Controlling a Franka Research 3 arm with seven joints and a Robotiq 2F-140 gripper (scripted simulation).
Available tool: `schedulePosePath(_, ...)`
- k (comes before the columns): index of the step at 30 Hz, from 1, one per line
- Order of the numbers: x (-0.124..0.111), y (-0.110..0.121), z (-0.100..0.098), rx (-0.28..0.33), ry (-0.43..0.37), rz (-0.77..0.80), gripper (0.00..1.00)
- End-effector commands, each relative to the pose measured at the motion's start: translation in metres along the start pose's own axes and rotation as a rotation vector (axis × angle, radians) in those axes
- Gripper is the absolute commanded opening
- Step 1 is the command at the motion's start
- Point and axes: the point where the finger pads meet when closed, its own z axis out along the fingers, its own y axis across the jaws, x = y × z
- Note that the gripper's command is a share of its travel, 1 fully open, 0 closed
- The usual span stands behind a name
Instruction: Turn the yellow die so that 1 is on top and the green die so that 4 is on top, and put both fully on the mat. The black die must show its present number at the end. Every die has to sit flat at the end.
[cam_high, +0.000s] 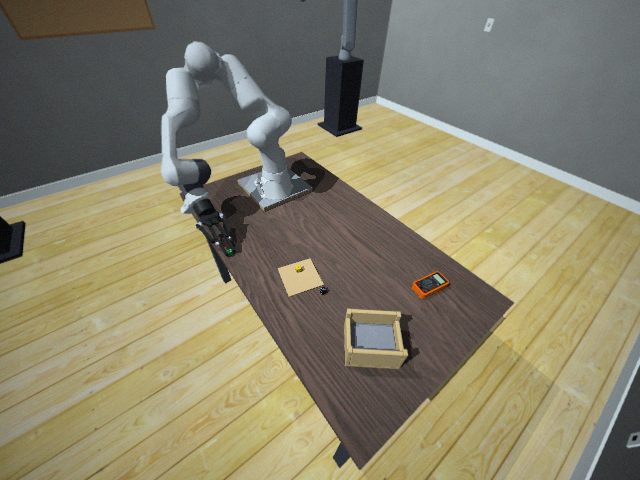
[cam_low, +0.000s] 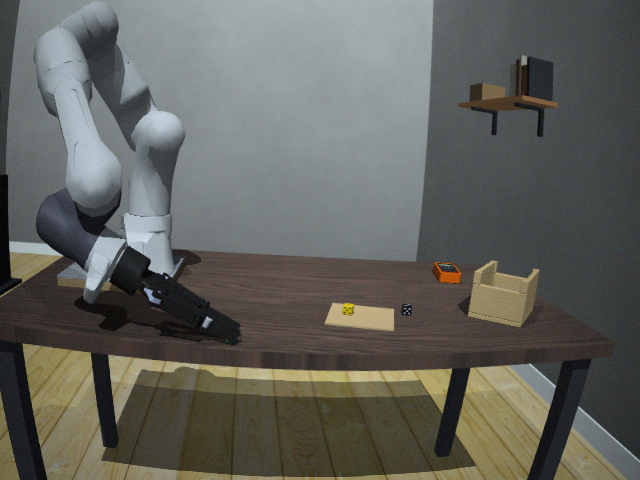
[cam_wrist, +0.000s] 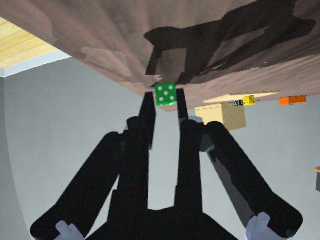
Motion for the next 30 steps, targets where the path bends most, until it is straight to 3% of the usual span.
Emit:
schedulePosePath(1,0.0008,-0.0014,-0.0004,0.002,0.001,-0.009,0.27)
schedulePosePath(30,0.0008,-0.0014,-0.0004,0.002,0.001,-0.009,0.29)
